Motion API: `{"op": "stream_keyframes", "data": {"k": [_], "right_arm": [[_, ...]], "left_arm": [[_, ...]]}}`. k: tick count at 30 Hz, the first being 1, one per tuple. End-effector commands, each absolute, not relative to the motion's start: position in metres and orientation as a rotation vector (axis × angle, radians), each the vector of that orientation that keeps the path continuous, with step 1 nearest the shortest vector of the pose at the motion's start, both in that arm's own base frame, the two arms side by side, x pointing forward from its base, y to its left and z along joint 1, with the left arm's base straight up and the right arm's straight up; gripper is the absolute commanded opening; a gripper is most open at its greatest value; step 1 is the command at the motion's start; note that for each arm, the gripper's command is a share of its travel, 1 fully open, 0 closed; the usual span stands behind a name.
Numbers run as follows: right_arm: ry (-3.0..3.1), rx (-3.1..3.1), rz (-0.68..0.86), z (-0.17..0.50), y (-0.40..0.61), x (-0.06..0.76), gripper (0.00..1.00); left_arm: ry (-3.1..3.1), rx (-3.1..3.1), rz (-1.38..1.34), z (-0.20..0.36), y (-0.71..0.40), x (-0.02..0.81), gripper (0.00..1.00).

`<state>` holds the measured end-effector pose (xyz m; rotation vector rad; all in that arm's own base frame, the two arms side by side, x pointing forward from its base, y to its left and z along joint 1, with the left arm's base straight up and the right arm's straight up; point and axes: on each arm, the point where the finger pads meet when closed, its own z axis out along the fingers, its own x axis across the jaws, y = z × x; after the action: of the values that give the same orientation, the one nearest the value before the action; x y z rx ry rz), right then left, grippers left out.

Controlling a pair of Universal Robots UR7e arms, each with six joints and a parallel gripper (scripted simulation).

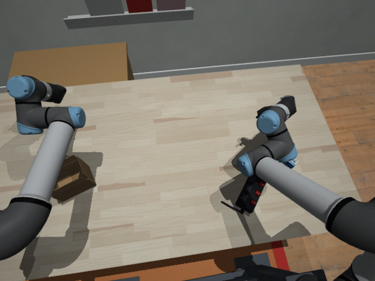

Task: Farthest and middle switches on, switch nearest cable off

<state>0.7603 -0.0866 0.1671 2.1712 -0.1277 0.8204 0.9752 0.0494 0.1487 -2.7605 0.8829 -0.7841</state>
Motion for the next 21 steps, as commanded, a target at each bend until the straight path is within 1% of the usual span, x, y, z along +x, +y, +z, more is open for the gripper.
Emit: {"op": "stream_keyframes", "data": {"k": [1, 8, 10, 21], "right_arm": [[-0.129, 2.171, 0.823, 0.168, -0.087, 0.761, 1.00], [-0.129, 2.171, 0.823, 0.168, -0.087, 0.761, 1.00], [-0.129, 2.171, 0.823, 0.168, -0.087, 0.761, 1.00], [-0.129, 2.171, 0.823, 0.168, -0.087, 0.761, 1.00]], "left_arm": [[0.666, -2.843, -0.765, 0.159, 0.107, 0.951, 1.00], [0.282, -2.945, -0.720, 0.170, 0.200, 0.903, 1.00], [0.282, -2.945, -0.720, 0.170, 0.200, 0.903, 1.00], [-0.437, -2.988, -0.632, 0.188, 0.340, 0.790, 1.00]]}}
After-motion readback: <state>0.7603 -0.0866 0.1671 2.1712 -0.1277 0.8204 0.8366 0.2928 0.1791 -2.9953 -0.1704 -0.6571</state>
